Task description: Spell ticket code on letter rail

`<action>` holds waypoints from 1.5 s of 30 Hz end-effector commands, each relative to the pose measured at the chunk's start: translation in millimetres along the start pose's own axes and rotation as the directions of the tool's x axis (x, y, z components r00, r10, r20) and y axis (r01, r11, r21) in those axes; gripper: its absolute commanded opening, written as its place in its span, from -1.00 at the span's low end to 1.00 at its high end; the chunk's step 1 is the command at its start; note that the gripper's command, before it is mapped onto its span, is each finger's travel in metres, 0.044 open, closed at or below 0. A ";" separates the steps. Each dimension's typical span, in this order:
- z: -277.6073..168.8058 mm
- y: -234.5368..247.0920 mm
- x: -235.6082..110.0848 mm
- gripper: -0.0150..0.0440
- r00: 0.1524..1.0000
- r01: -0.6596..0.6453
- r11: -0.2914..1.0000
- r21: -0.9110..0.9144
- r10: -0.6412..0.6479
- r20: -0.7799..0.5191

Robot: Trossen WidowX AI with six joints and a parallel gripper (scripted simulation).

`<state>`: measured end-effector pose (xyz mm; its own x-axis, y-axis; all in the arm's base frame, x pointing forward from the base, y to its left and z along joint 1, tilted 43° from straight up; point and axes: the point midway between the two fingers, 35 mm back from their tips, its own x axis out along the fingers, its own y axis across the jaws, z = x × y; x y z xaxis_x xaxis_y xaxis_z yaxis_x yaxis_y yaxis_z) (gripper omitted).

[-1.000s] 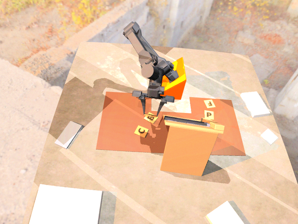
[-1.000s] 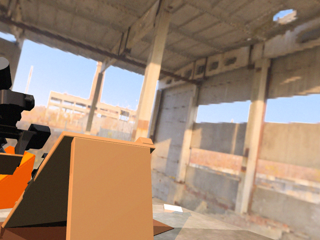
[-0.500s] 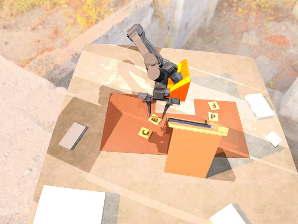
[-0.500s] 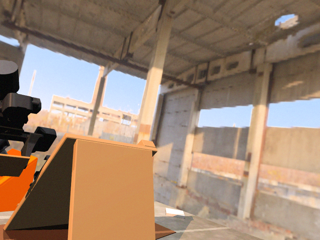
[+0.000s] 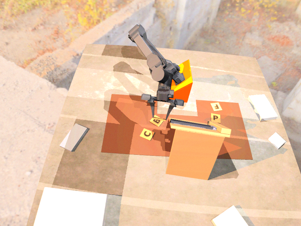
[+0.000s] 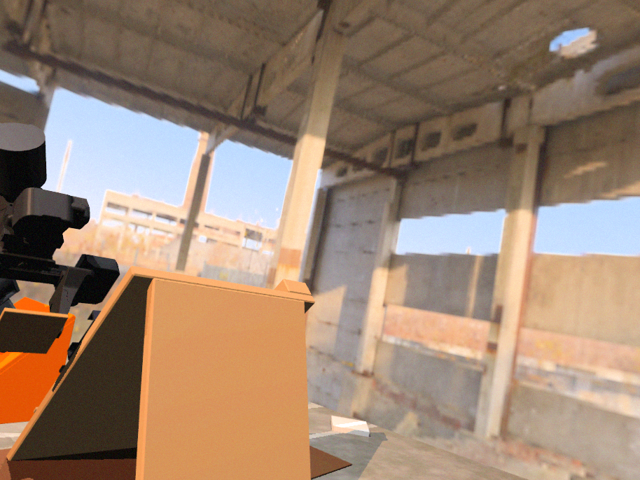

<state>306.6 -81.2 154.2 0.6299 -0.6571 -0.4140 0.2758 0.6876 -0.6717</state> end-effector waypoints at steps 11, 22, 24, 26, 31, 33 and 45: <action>-1.7 7.9 0.1 -0.49 1.000 0.003 1.000 0.000 -0.003 -0.003; -1.6 13.5 0.1 -0.49 1.000 0.003 1.000 0.001 -0.003 -0.003; -1.6 14.5 0.1 -0.49 1.000 0.003 1.000 0.001 -0.003 -0.003; -1.5 15.5 0.1 -0.49 1.000 0.003 1.000 0.001 -0.003 -0.003; -1.5 18.1 0.1 -0.49 1.000 0.002 1.000 0.001 -0.002 -0.003; -1.5 19.1 0.1 -0.49 1.000 0.002 1.000 0.001 -0.002 -0.003; -1.3 25.1 0.1 -0.49 1.000 0.002 1.000 0.001 -0.002 -0.003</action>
<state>313.0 -65.4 138.7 0.6296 -0.6565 -0.4155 0.2753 0.6887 -0.6708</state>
